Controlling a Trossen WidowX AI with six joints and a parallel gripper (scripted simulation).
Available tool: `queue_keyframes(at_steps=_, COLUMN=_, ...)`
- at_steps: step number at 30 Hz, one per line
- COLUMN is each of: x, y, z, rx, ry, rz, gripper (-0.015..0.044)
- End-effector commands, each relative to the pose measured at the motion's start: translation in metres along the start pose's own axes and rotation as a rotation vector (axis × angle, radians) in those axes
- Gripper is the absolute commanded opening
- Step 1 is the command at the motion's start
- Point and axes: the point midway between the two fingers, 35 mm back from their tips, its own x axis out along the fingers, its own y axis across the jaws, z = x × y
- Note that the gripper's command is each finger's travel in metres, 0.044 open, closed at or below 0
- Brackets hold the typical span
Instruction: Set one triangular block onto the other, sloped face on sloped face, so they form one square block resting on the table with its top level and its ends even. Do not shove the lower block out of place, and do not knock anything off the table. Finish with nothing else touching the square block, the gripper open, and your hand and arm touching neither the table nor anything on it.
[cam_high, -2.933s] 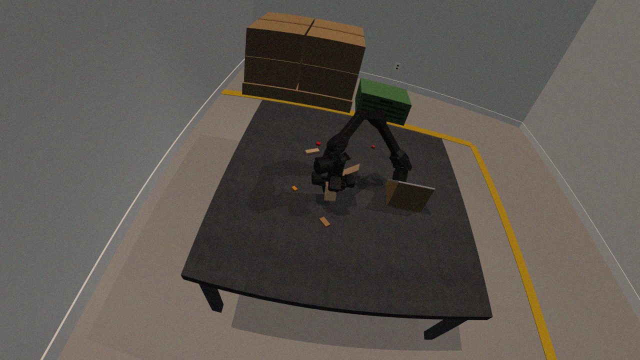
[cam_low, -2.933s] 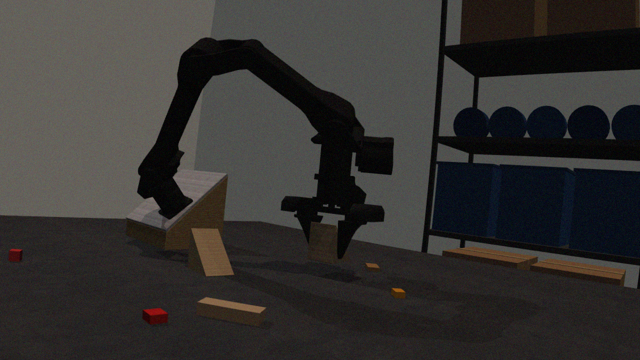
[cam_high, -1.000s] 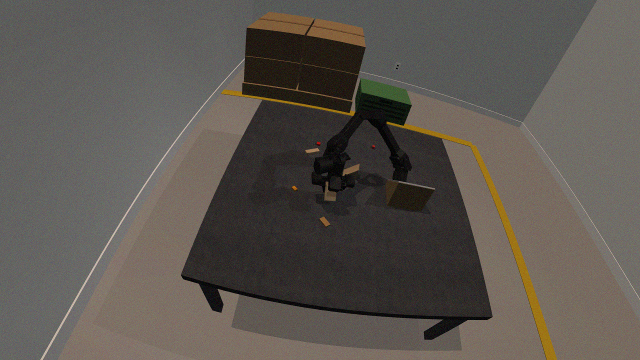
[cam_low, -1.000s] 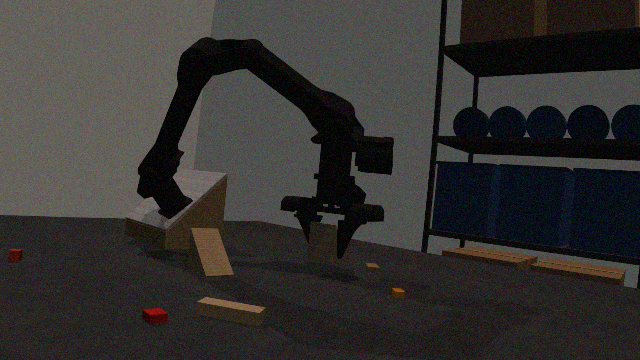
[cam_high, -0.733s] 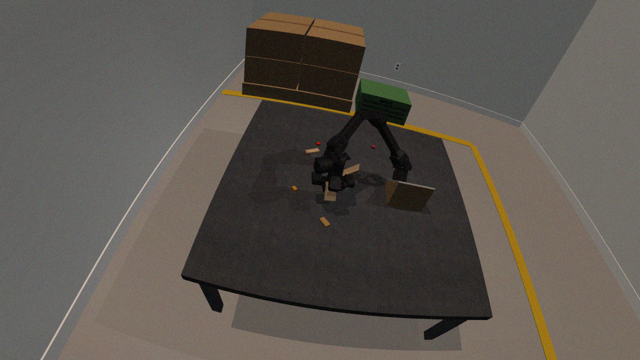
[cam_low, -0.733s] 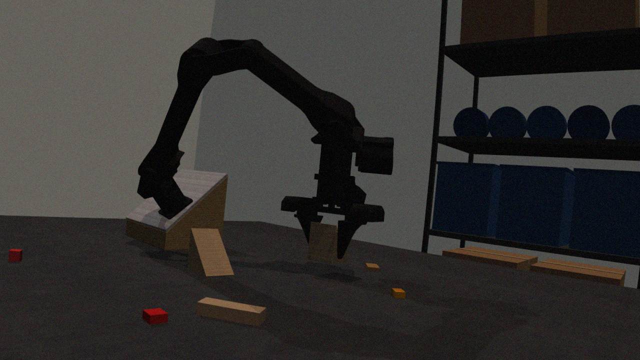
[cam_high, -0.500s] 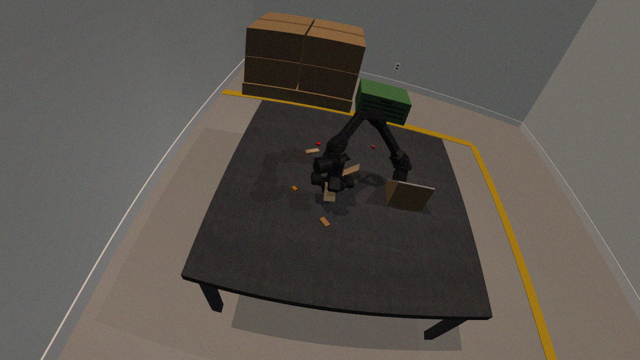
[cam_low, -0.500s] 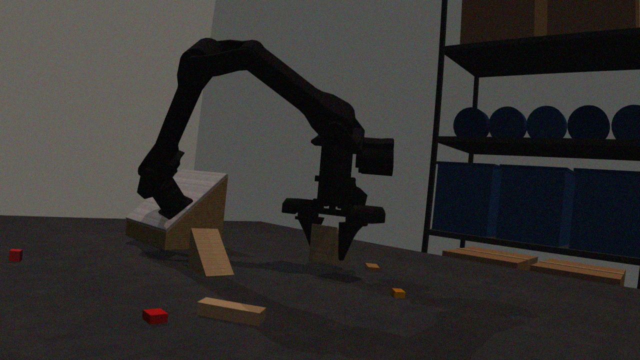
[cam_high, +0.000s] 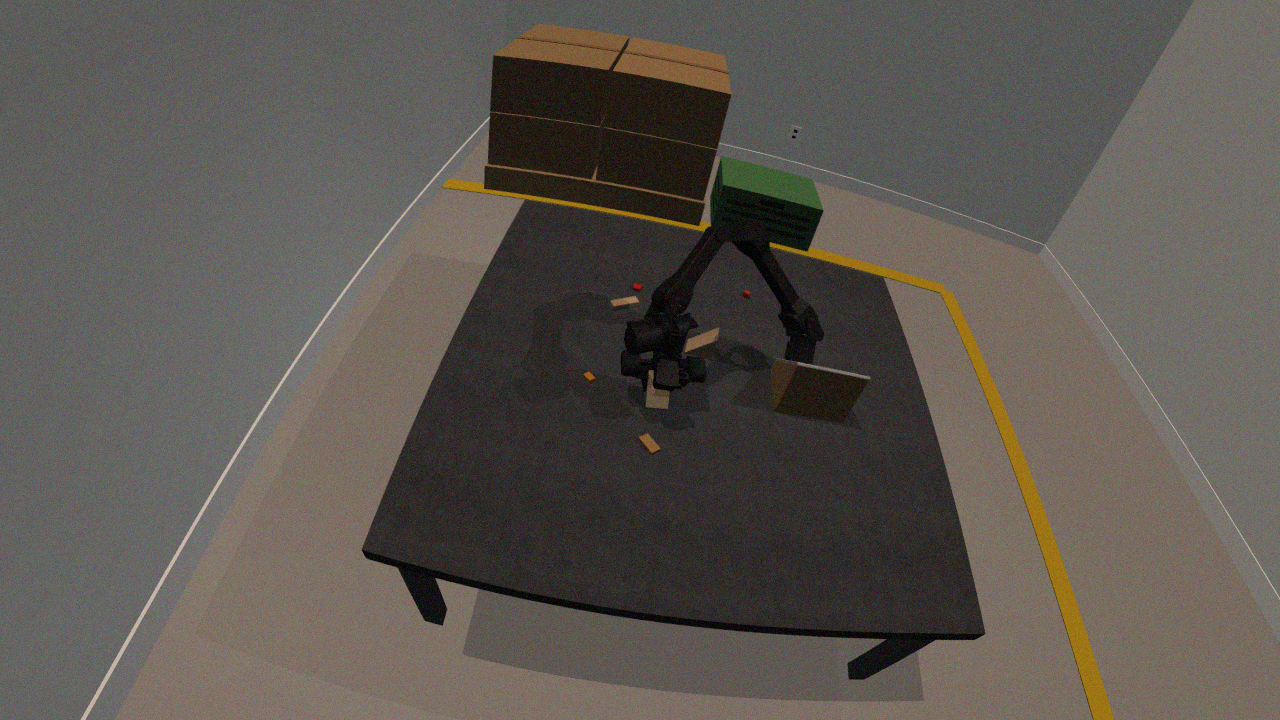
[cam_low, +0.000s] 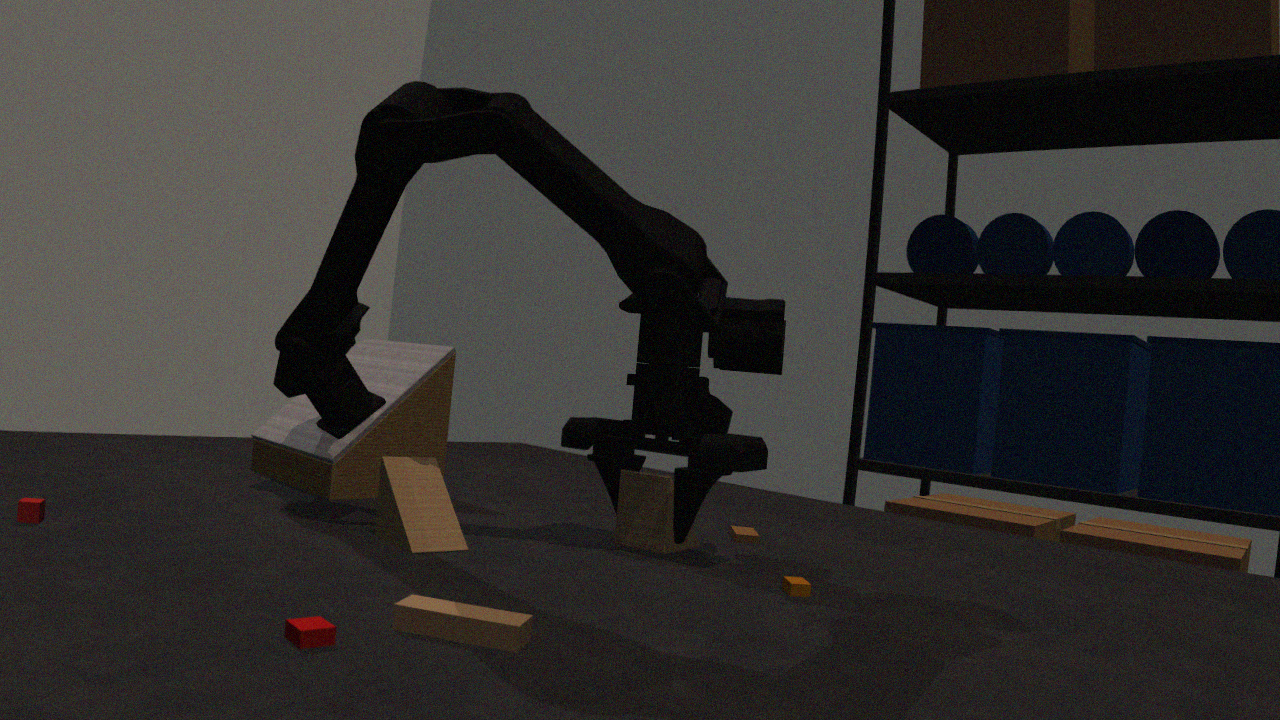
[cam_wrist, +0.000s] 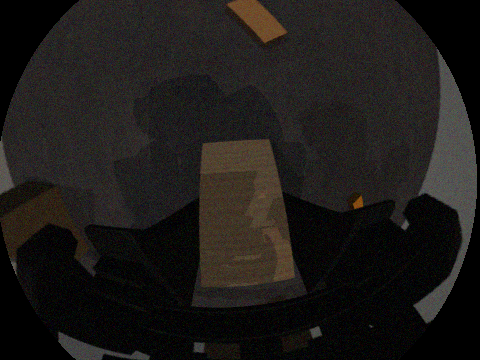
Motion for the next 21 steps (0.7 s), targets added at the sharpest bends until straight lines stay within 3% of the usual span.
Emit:
queue_keyframes(at_steps=1, x=0.0039, y=0.0025, z=0.0, rx=-0.01, ry=0.008, rz=0.005, gripper=0.0)
queue_keyframes(at_steps=7, x=0.0039, y=0.0025, z=0.0, rx=-0.01, ry=0.008, rz=0.005, gripper=0.0)
queue_keyframes(at_steps=21, x=0.0023, y=0.0016, z=0.0004, rx=-0.003, ry=0.002, rz=0.005, gripper=0.0368)
